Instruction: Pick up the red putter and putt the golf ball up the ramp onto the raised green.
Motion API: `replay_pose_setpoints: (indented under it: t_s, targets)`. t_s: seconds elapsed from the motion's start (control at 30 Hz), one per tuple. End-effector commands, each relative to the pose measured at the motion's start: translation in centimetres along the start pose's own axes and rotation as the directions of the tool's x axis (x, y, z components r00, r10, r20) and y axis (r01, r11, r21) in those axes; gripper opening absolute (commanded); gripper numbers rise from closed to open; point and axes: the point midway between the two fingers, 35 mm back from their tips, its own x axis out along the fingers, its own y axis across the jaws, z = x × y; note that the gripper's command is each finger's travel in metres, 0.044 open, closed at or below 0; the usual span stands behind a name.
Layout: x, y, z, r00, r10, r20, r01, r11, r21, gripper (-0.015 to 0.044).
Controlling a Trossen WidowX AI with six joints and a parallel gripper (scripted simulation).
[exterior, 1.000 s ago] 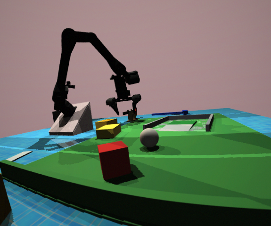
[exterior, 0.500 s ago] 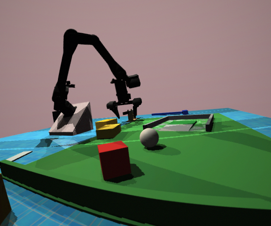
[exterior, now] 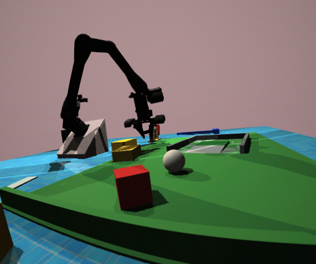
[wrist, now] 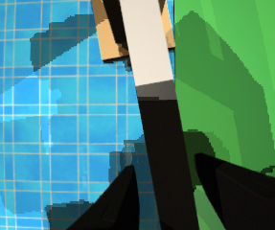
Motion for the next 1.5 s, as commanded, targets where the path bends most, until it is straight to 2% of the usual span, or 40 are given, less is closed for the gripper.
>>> replay_pose_setpoints:
  t_s: [0.0, 0.03, 0.27, 0.4, 0.73, 0.93, 1.2, 1.47]
  targets:
    - [0.0, 0.0, 0.0, 1.0, -0.001, 0.001, 0.001, 1.0, 0.001, 0.0072]
    - [0.0, 0.0, 0.0, 1.0, -0.001, 0.001, 0.001, 1.0, 0.001, 0.0046]
    - [-0.2, -0.1, 0.1, 1.0, -0.001, 0.001, 0.001, 1.0, 0.001, 0.0]
    - [-1.7, -0.3, 0.6, 1.0, -0.001, 0.003, 0.001, 1.0, 0.0, 0.0]
    - [-9.2, -0.1, 2.7, 1.0, 0.002, 0.005, -0.002, 1.0, -0.001, 0.0]
    - [-9.0, 0.0, 2.5, 1.0, 0.004, -0.009, -0.004, 1.0, -0.004, 0.0]
    - [-11.7, -2.4, -2.8, 0.999, -0.028, -0.022, 0.033, 0.953, 0.3, 0.0]
    - [-13.7, -3.8, -8.9, 0.998, -0.052, -0.041, 0.066, 0.788, 0.612, 0.0]
